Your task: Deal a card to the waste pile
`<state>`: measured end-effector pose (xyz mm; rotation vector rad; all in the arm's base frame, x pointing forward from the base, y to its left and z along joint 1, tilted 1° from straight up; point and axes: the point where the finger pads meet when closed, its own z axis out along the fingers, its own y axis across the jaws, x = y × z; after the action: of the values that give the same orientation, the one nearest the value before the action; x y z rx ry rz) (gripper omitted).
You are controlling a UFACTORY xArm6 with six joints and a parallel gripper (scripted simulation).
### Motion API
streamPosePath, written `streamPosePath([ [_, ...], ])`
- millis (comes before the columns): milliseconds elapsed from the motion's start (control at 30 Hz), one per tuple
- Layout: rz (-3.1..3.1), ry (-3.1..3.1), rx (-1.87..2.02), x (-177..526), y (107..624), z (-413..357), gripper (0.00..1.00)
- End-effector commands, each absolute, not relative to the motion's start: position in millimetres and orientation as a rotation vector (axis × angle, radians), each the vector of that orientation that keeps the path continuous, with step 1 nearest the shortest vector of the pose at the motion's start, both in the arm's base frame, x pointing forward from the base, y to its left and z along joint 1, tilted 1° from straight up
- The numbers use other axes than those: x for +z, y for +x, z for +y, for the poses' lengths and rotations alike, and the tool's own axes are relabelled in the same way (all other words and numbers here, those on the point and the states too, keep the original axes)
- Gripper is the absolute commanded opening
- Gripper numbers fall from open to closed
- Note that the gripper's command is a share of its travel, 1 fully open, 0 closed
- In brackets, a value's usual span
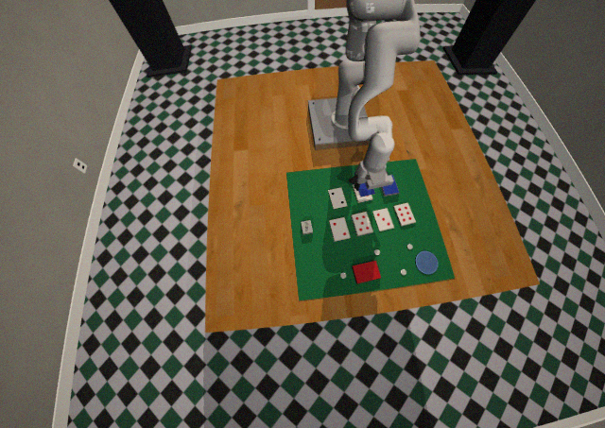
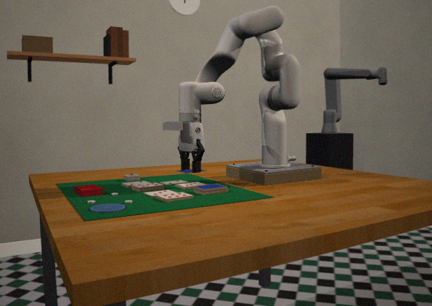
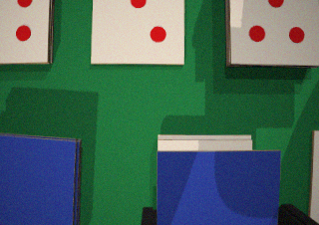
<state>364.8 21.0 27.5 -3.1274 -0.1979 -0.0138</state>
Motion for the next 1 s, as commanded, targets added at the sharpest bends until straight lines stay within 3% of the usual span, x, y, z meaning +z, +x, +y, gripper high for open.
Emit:
streamPosePath([
  [0,-0.198,-3.127,-0.019,25.8,366.3,21.0,0.73],
  [967,-0.198,-3.127,-0.019,-9.7,366.7,20.7,0.73],
])
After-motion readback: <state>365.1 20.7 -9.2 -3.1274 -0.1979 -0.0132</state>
